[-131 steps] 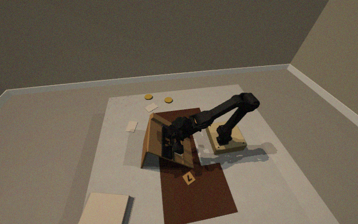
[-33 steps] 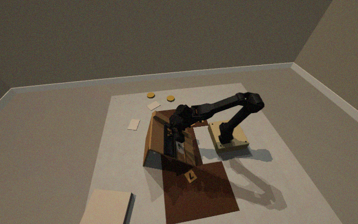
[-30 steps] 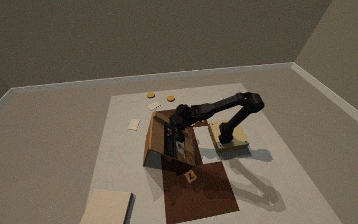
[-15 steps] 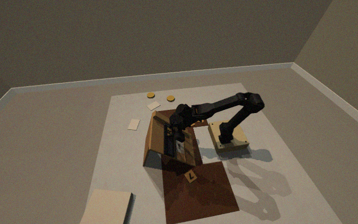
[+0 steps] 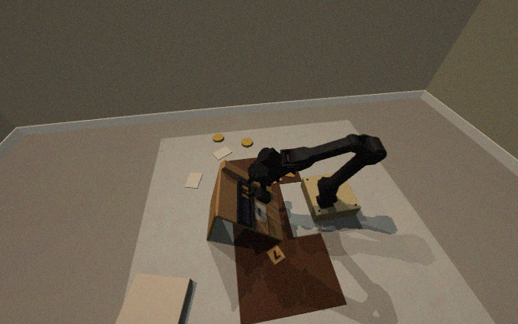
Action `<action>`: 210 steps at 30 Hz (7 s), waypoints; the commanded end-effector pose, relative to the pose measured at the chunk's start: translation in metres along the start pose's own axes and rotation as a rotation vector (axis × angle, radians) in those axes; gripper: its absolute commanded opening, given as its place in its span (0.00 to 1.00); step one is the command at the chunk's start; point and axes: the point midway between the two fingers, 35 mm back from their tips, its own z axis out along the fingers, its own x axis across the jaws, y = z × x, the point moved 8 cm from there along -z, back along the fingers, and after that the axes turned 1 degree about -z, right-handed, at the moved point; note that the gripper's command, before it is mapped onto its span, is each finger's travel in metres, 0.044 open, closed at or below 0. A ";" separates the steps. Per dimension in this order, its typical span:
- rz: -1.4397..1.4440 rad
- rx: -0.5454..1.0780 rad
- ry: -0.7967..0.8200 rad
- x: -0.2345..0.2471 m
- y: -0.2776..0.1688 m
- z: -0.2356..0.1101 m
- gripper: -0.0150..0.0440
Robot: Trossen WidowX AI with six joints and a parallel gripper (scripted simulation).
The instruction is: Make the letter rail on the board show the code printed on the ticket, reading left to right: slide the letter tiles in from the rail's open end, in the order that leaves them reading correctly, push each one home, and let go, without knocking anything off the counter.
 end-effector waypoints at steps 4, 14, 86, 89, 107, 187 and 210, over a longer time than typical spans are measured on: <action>-0.004 -0.002 0.006 -0.001 0.000 -0.005 0.75; -0.004 -0.001 0.006 -0.002 -0.001 -0.012 0.75; -0.004 0.688 0.020 0.035 0.073 0.010 0.25; -0.004 0.688 0.020 0.035 0.073 0.010 0.25; -0.004 0.688 0.020 0.034 0.072 0.019 0.25; -0.004 0.686 0.019 0.024 0.072 0.039 0.25; -0.005 0.687 0.019 0.022 0.073 0.030 0.25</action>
